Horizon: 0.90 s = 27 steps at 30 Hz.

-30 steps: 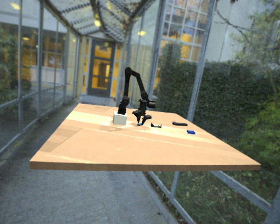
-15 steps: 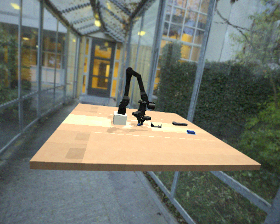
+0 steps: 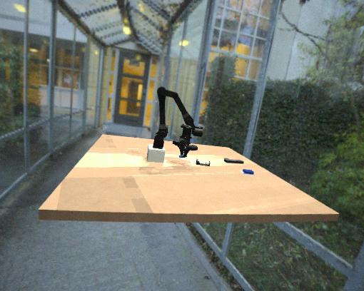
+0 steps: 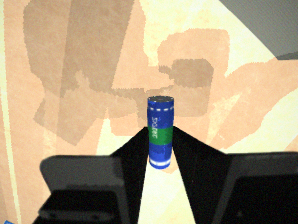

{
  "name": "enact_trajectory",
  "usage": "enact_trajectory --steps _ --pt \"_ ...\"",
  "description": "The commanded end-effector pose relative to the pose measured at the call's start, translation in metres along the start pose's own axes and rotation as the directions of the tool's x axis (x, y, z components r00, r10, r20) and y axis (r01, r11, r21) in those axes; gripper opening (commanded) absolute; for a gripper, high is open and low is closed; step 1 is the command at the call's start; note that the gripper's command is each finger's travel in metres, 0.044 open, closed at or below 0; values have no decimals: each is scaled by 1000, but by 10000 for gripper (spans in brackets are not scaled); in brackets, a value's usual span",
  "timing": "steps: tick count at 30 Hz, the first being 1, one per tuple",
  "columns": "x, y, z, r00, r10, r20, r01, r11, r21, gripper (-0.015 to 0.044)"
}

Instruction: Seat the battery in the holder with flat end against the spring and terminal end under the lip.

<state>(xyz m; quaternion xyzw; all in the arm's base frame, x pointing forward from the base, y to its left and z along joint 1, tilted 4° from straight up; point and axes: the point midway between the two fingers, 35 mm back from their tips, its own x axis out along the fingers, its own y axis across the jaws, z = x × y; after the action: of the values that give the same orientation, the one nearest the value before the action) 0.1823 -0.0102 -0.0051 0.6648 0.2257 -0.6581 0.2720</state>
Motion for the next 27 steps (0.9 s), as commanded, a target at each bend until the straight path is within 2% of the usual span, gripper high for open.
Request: enact_trajectory --steps 1,3,7,13,20,27 --pt "-10 -1 1 1000 3 3 -3 1000 3 68" --pt "-11 0 -1 1000 3 3 -3 1000 -31 68" --pt "-15 8 -11 1000 3 2 -3 974 -225 68" --pt "-22 21 -27 1000 4 1 -3 861 -509 68" --pt "-28 34 -46 1000 3 -2 -3 630 -776 68" --pt "-33 47 -65 1000 2 -4 -5 326 -945 68"
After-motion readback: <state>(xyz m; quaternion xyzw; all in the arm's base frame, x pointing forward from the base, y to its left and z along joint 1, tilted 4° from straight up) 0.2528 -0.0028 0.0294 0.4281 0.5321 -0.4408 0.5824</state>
